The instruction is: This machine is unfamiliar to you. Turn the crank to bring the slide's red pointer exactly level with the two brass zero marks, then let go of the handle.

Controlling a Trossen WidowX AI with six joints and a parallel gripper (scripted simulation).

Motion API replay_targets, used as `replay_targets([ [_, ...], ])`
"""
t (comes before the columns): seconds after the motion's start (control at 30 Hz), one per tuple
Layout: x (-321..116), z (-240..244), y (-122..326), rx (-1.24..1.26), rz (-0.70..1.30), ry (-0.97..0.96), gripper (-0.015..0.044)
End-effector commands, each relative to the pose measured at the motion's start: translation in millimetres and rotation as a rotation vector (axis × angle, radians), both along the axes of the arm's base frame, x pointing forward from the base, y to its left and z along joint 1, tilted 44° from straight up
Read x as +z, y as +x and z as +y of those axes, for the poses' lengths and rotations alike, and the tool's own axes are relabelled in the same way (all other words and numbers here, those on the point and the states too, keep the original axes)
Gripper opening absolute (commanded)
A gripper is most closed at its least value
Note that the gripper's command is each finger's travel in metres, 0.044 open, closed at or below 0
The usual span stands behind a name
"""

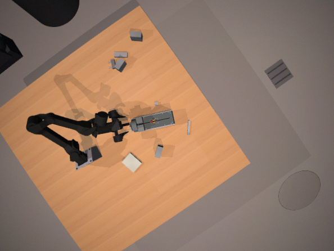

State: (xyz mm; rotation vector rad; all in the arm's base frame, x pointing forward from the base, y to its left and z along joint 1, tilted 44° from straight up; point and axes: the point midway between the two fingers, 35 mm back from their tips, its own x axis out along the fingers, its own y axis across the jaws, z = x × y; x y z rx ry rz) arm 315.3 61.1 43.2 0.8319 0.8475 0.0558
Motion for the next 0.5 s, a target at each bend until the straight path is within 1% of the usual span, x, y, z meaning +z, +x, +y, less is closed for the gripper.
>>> replay_targets([
  [0.0,-3,3,0,-0.007,-0.004,0.001,0.0440],
  [0.47,-19,19,2,-0.005,0.000,0.002,0.0440],
])
